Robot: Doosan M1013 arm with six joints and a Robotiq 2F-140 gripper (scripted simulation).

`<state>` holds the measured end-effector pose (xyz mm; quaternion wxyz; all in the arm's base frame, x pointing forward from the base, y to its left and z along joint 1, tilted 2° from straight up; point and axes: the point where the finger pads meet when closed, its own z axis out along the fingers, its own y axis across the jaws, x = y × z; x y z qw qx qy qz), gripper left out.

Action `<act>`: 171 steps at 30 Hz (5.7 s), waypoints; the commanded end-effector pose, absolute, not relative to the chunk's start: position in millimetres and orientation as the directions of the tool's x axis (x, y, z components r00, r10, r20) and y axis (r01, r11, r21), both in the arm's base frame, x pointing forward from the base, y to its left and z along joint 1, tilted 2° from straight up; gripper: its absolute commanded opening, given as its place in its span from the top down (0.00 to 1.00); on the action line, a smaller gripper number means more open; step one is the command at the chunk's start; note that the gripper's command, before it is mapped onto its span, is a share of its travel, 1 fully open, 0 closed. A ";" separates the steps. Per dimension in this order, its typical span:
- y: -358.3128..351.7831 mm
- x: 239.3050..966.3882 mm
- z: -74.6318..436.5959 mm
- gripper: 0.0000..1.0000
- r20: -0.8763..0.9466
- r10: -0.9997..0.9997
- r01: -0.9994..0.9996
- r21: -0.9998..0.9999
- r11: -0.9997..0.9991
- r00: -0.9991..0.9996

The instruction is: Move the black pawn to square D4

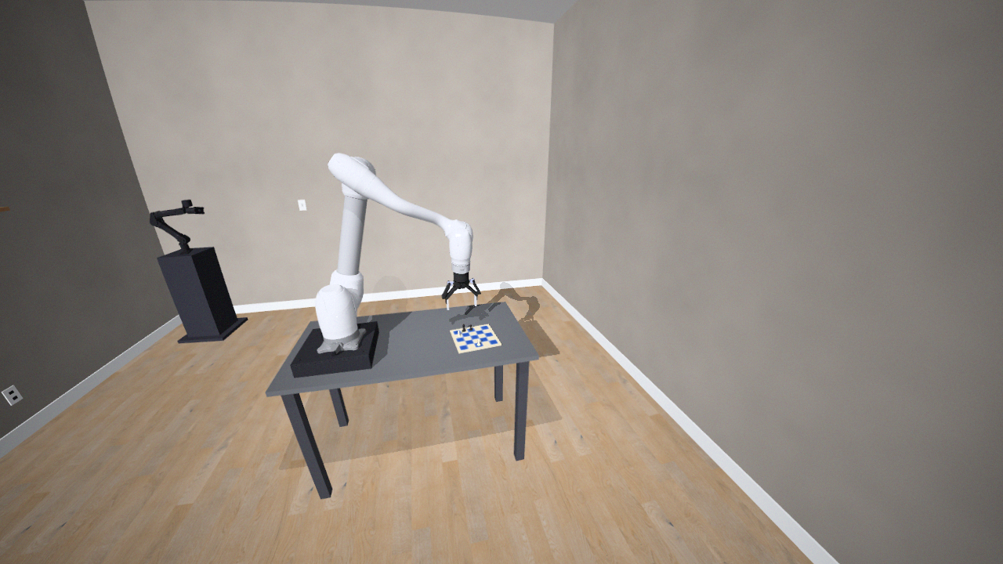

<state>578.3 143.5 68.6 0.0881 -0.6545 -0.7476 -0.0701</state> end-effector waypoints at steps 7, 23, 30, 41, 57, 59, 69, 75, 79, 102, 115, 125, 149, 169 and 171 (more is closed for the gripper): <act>123.1 618.9 83.2 0.00 0.023 0.975 0.975 -0.018 0.223 -0.223; 123.1 619.0 83.1 0.00 0.023 0.973 0.973 -0.018 0.228 -0.228; 123.3 619.4 77.0 0.00 0.027 0.864 0.864 -0.010 0.504 -0.503; 123.8 620.1 59.0 0.00 0.017 0.467 0.467 -0.005 0.884 -0.884; 124.0 620.2 51.1 0.80 0.018 -0.226 -0.226 0.023 0.974 -0.974; 124.0 620.2 51.1 0.80 0.018 -0.226 -0.226 0.023 0.974 -0.974; 124.0 620.2 51.1 0.80 0.018 -0.226 -0.226 0.023 0.974 -0.974; 124.0 620.2 51.1 0.80 0.018 -0.226 -0.226 0.023 0.974 -0.974; 124.0 620.2 51.1 0.80 0.018 -0.226 -0.226 0.023 0.974 -0.974; 124.0 620.1 47.1 0.80 0.018 -0.227 -0.226 0.023 0.974 -0.974; 124.2 619.8 30.7 0.80 0.018 -0.227 -0.226 0.024 0.974 -0.974; 124.3 619.5 17.9 0.80 0.018 -0.227 -0.226 0.024 0.974 -0.974; 124.4 619.1 -0.8 0.80 0.018 -0.227 -0.226 0.024 0.974 -0.974; 124.4 619.1 -1.0 0.80 0.018 -0.227 -0.226 0.024 0.974 -0.974; 124.4 619.1 -1.0 0.80 0.018 -0.227 -0.226 0.024 0.974 -0.974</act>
